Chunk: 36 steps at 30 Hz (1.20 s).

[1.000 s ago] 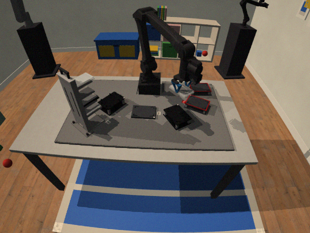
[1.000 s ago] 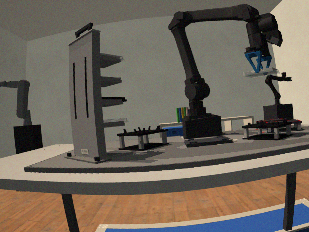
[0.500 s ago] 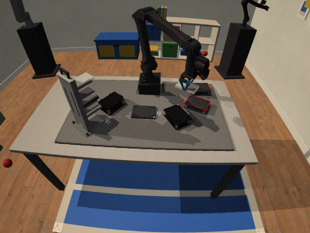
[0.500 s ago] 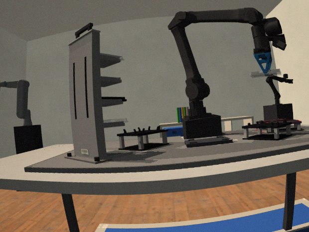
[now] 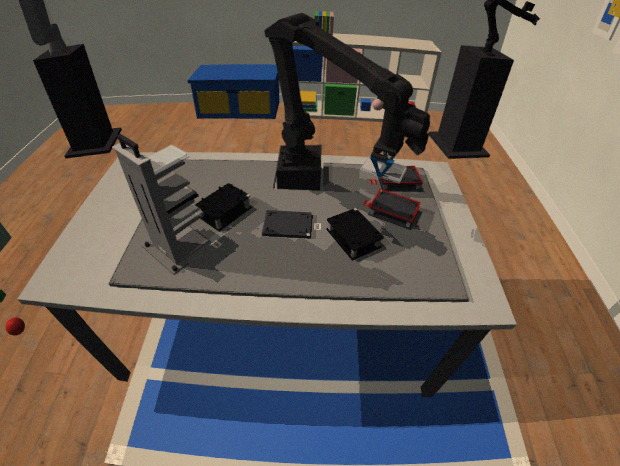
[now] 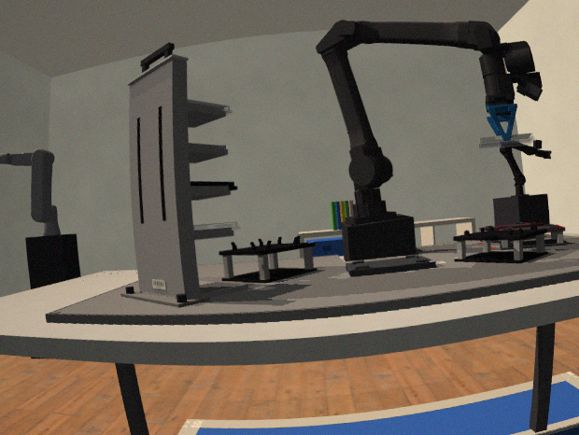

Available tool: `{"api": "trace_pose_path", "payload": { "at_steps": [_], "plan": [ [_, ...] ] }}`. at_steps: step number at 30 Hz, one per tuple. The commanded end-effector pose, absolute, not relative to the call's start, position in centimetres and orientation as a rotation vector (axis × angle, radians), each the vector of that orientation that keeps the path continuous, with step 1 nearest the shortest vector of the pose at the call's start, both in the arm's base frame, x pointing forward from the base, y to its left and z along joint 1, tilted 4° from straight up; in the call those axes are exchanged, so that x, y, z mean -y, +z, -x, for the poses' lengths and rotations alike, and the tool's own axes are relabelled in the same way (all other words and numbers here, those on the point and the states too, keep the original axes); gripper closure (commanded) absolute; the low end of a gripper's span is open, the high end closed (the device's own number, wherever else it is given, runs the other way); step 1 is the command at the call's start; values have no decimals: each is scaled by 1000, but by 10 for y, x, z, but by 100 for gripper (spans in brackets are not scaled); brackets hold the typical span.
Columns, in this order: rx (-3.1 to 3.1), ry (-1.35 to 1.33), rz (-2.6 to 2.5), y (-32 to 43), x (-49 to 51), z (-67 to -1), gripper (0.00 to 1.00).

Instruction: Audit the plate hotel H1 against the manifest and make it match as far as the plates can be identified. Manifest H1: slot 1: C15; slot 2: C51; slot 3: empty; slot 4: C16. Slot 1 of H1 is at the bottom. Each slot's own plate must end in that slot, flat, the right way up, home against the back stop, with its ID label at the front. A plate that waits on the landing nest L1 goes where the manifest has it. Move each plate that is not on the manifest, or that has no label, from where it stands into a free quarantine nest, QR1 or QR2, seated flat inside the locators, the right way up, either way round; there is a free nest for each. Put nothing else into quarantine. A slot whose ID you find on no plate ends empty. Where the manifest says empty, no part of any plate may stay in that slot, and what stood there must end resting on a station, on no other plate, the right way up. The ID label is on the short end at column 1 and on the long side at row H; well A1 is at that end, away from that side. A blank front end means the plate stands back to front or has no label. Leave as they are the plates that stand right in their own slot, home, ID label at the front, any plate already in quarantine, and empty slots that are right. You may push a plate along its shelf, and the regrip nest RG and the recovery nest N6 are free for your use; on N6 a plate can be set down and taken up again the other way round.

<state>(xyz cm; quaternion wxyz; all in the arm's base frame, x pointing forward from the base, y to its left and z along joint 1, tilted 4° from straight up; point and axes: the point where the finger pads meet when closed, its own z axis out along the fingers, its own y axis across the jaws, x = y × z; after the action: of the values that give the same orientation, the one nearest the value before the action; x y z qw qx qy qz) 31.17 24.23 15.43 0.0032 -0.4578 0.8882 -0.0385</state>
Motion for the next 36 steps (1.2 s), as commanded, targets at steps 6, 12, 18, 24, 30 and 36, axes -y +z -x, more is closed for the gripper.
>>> {"api": "trace_pose_path", "payload": {
  "at_steps": [6, 12, 18, 24, 30, 36],
  "plan": [
    [-2738, -88, 1374, 176, -280, -319, 14],
    [-2739, -83, 1375, 174, -299, -308, 14],
    [-2741, -82, 1375, 173, -310, -301, 14],
    [-2744, -78, 1377, 171, -328, -289, 14],
    [-2749, -77, 1380, 170, -345, -278, 14],
    [-2752, -79, 1382, 169, -356, -270, 14]
  ]
}}
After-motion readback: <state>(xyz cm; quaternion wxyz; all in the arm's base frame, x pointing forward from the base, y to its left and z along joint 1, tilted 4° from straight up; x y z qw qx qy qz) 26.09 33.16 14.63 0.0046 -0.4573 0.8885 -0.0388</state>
